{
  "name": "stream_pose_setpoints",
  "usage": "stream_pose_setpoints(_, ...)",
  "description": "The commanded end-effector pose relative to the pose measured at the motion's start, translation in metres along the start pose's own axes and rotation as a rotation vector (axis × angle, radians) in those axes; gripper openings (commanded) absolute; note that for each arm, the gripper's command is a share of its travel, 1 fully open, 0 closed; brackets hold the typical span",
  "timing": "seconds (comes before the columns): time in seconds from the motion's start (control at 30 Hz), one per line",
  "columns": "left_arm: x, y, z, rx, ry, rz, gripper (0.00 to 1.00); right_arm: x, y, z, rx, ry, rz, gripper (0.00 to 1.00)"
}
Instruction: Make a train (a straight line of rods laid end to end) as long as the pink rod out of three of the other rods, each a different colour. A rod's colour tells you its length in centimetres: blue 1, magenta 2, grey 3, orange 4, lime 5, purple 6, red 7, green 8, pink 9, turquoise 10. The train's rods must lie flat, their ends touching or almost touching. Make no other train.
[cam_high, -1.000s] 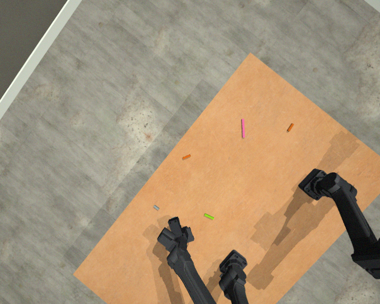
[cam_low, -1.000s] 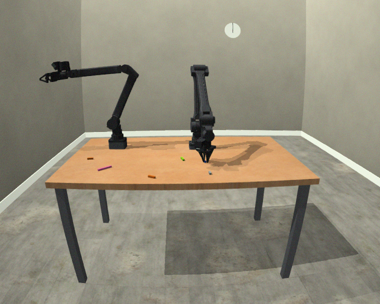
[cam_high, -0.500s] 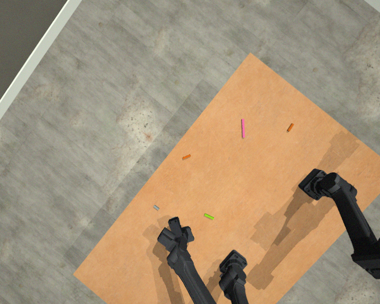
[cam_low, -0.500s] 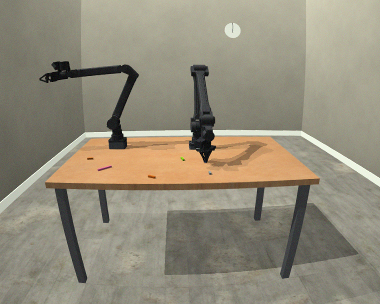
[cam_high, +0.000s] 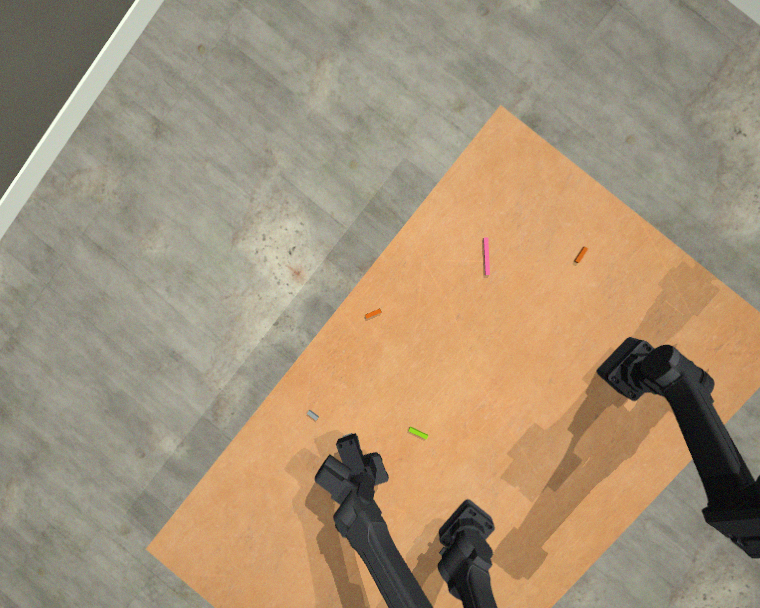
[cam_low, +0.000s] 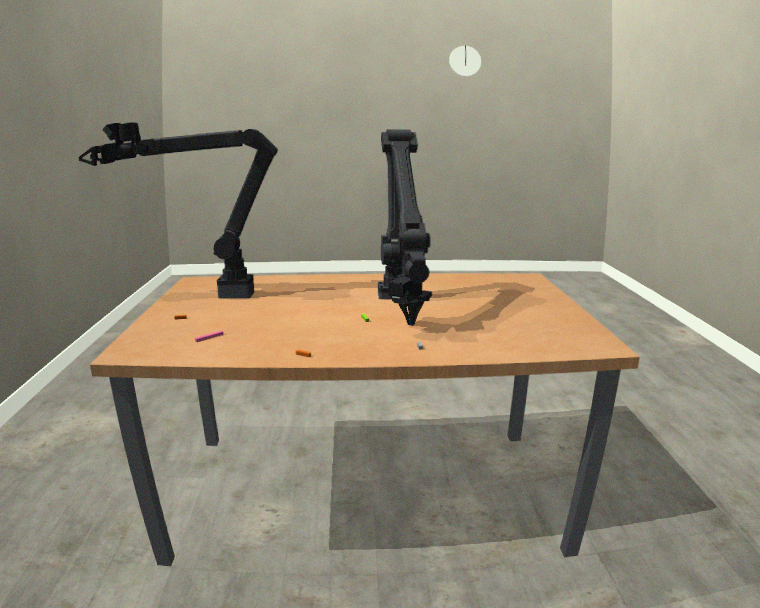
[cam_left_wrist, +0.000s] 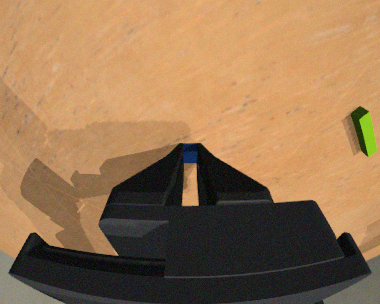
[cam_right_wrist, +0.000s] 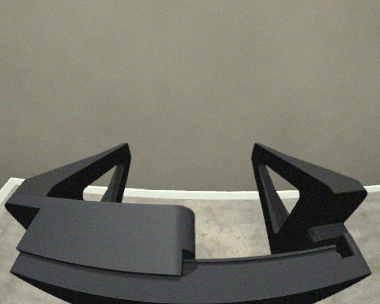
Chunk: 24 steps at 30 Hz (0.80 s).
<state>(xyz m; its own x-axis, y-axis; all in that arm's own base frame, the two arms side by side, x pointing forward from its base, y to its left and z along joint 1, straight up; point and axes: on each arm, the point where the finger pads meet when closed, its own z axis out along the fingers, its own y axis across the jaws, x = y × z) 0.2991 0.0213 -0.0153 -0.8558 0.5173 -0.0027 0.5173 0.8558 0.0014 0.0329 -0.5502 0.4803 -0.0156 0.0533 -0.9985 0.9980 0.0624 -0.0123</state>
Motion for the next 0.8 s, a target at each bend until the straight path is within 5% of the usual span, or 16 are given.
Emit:
stream_pose_setpoints(0.0,-0.002,0.001,0.002,-0.001,0.000,0.017,0.04,-0.020,-0.008,-0.007,0.016,-0.054,0.013,1.00)
stream_pose_setpoints(0.4,-0.018,0.012,-0.026,-0.030,-0.040,0.017,0.04,-0.020,-0.008,-0.007,0.016,-0.054,0.013,1.00)
stream_pose_setpoints(0.77,-0.017,0.011,-0.106,-0.034,-0.046,0.017,0.04,-0.020,-0.008,-0.007,0.016,-0.054,0.013,1.00)
